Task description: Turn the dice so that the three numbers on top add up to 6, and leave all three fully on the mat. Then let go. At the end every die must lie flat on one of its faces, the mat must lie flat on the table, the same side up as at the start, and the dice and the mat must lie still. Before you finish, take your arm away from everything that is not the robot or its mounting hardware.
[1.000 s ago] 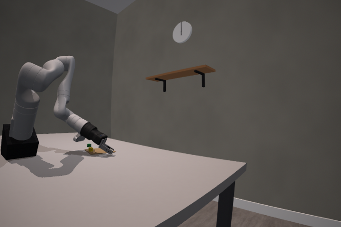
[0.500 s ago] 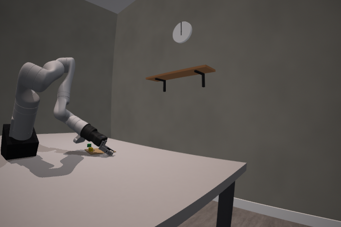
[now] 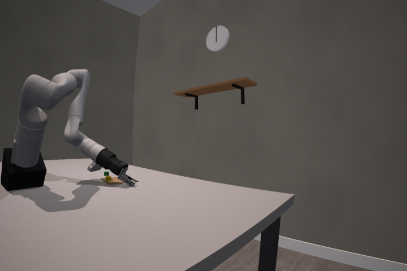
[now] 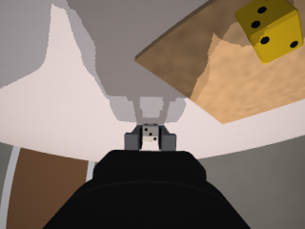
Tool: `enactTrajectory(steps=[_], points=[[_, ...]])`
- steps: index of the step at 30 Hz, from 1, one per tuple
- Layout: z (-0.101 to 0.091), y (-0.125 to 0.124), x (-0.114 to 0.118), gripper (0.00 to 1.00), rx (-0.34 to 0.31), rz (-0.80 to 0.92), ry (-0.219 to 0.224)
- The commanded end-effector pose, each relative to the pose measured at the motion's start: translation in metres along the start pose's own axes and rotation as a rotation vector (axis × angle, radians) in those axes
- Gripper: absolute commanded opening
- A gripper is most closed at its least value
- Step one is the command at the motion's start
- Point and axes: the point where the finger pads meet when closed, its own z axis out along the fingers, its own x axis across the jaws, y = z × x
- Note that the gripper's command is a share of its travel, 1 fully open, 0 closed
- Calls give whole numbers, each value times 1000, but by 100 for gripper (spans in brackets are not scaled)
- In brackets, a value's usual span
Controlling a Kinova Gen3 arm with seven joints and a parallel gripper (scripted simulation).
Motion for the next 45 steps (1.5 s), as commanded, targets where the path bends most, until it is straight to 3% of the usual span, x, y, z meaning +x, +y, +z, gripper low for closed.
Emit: enactTrajectory(steps=[1, 27, 31, 33, 34, 36, 37, 45], points=[[0, 1, 0, 40, -1, 1, 0], [0, 1, 0, 40, -1, 1, 0], [0, 1, 0, 52, -1, 1, 0], [0, 1, 0, 52, -1, 1, 0], [0, 1, 0, 58, -1, 1, 0], [0, 1, 0, 58, -1, 1, 0], [0, 1, 0, 64, -1, 1, 0], [0, 1, 0, 70, -1, 1, 0]])
